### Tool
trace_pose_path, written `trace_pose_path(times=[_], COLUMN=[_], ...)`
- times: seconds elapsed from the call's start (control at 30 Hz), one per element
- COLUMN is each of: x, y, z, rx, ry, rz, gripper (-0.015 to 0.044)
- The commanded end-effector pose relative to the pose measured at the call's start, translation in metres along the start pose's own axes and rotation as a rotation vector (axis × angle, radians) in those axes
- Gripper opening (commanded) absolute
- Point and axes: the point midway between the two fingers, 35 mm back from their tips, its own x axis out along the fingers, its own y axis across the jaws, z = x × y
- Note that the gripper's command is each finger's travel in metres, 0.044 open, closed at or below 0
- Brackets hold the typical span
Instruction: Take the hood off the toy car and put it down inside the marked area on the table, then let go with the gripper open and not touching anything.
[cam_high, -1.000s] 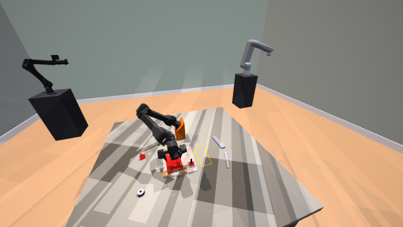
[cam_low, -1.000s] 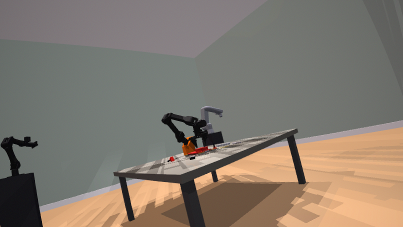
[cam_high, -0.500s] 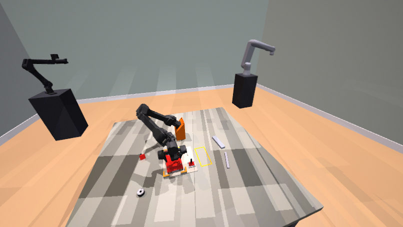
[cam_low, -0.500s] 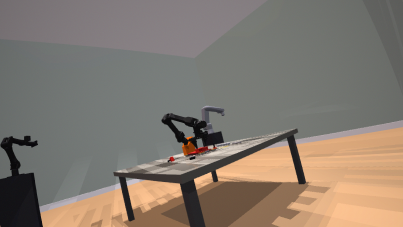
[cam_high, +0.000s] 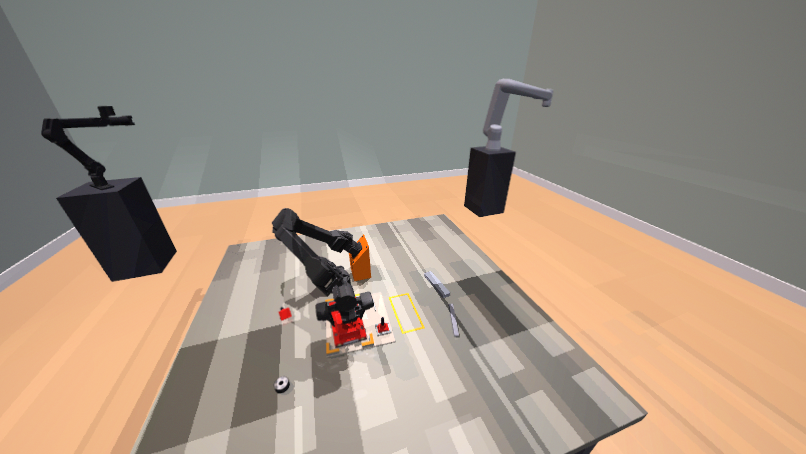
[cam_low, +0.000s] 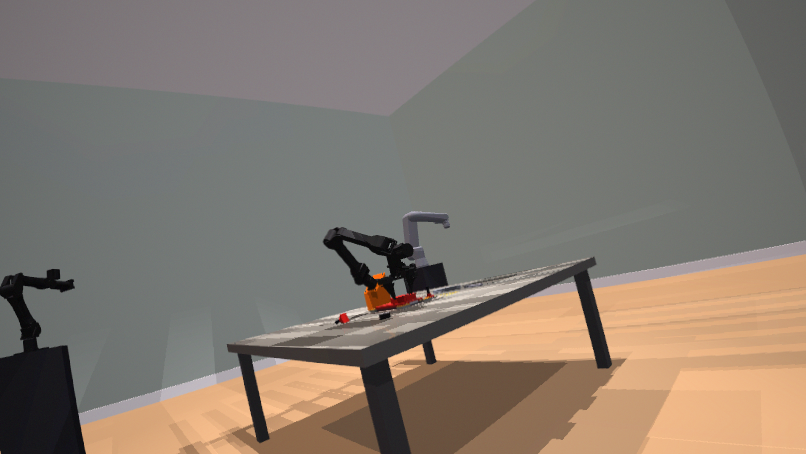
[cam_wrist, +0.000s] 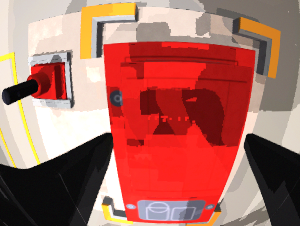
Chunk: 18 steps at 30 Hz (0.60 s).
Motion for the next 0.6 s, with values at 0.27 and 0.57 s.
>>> trace_pose_path(times=[0.27,0.57], x=[0.0072,0.0116], y=[-0.0007,-0.0008], z=[-0.0006,-0.0007], rx=[-0.005,-0.005], ry=[0.003,0.003], rz=[-0.005,-0.005], gripper=[0.0440,0.0440])
